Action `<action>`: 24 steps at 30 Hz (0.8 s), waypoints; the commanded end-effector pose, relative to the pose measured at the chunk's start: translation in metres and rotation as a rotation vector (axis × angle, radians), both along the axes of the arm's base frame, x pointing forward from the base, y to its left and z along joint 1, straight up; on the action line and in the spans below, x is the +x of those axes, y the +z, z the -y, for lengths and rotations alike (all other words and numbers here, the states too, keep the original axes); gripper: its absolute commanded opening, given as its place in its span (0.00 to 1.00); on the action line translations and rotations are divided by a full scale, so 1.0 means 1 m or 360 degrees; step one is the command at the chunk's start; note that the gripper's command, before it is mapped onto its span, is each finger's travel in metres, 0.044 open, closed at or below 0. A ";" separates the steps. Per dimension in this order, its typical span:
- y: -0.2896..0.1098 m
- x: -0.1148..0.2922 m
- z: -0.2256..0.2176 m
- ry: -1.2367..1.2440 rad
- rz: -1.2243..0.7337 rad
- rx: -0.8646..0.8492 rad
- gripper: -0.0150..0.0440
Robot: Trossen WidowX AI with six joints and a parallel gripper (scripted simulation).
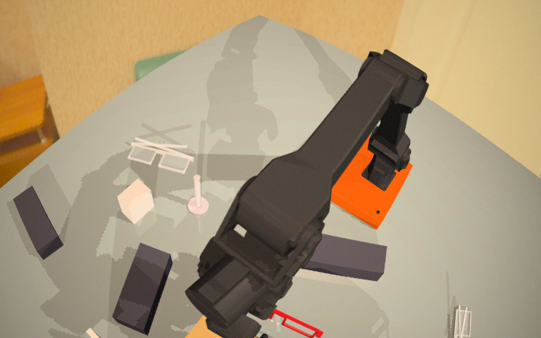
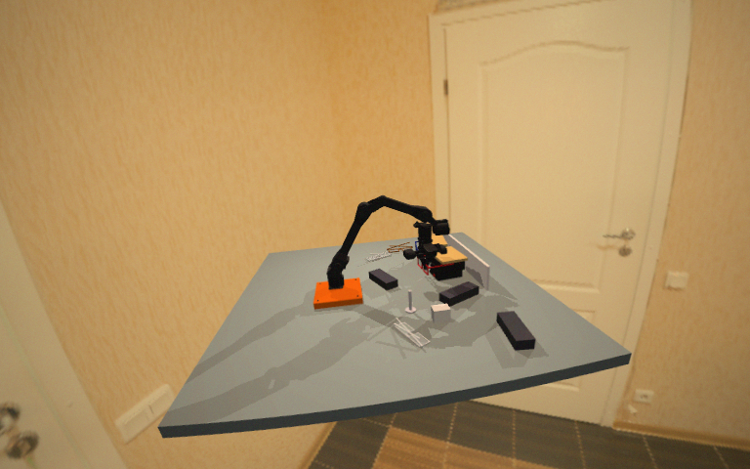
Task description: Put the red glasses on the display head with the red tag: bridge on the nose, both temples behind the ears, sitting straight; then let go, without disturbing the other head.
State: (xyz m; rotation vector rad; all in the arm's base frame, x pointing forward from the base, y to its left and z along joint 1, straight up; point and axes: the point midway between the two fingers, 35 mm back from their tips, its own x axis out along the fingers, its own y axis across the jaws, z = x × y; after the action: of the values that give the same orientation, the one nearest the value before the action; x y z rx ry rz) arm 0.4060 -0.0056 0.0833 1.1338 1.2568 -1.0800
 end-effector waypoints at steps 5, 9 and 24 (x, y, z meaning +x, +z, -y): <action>0.002 0.013 -0.002 -0.0006 0.0010 0.0003 0.25; 0.002 0.018 -0.003 -0.0006 0.0011 0.0003 0.25; 0.003 0.026 -0.004 -0.0006 0.0012 0.0003 0.25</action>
State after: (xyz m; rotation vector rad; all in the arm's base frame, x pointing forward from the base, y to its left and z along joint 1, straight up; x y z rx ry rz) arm 0.4293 -0.0024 0.0842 1.1345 1.2560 -1.0789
